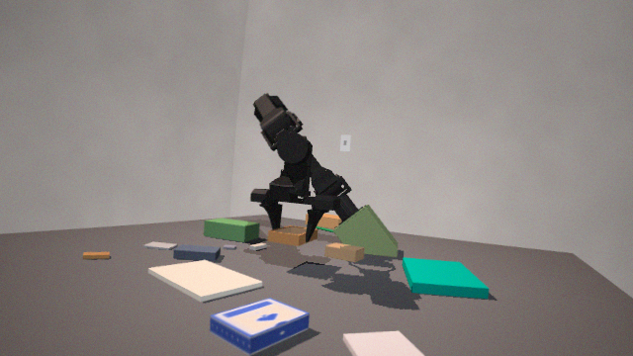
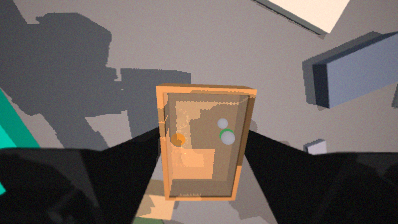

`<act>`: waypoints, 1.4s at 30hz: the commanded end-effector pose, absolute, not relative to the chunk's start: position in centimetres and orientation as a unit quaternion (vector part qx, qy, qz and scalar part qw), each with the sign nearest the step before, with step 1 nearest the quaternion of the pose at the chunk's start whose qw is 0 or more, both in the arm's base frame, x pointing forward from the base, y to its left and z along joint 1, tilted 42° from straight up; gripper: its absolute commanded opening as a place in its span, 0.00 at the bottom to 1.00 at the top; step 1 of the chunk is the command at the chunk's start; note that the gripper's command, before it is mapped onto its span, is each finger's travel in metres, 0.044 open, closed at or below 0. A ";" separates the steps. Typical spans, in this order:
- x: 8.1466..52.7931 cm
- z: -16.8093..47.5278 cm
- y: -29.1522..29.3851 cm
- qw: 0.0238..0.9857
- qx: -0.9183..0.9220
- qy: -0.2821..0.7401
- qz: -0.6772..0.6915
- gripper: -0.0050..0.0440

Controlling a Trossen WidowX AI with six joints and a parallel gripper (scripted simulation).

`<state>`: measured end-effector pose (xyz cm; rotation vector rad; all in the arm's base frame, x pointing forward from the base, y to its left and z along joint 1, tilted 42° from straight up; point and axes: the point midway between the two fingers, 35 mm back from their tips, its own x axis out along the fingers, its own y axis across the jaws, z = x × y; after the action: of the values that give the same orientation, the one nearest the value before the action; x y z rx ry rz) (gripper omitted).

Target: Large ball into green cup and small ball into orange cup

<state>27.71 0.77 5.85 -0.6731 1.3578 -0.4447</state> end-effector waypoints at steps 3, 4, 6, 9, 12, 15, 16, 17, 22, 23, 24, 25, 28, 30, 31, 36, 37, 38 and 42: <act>27.7 5.9 0.7 0.706 -0.303 0.609 -0.198 0.10; 27.7 5.9 0.7 0.707 -0.302 0.609 -0.196 0.10; 27.7 5.9 0.7 0.707 -0.304 0.607 -0.198 0.10; 27.7 5.9 0.7 0.707 -0.304 0.606 -0.198 0.10; 27.7 5.9 0.7 0.707 -0.304 0.606 -0.198 0.10; 27.7 5.9 0.7 0.707 -0.304 0.606 -0.198 0.10; 27.7 5.9 0.7 0.707 -0.304 0.606 -0.198 0.10; 27.7 5.9 0.7 0.707 -0.304 0.606 -0.198 0.10; 27.7 6.0 0.7 0.708 -0.295 0.613 -0.189 0.10; 27.7 6.0 0.7 0.708 -0.295 0.613 -0.189 0.10; 27.7 6.0 0.7 0.708 -0.295 0.613 -0.189 0.10; 27.7 6.0 0.7 0.708 -0.295 0.613 -0.189 0.10; 27.7 6.0 0.7 0.706 -0.293 0.616 -0.189 0.10; 27.7 6.0 0.7 0.706 -0.292 0.616 -0.189 0.10; 27.7 6.0 0.7 0.706 -0.292 0.617 -0.189 0.10; 27.8 6.0 0.7 0.703 -0.294 0.619 -0.192 0.10; 27.8 5.9 0.7 0.701 -0.296 0.619 -0.195 0.10; 27.8 5.9 0.7 0.701 -0.298 0.617 -0.198 0.10; 27.8 5.9 0.7 0.701 -0.302 0.614 -0.202 0.10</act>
<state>27.70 0.65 5.94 -0.6594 1.3707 -0.4409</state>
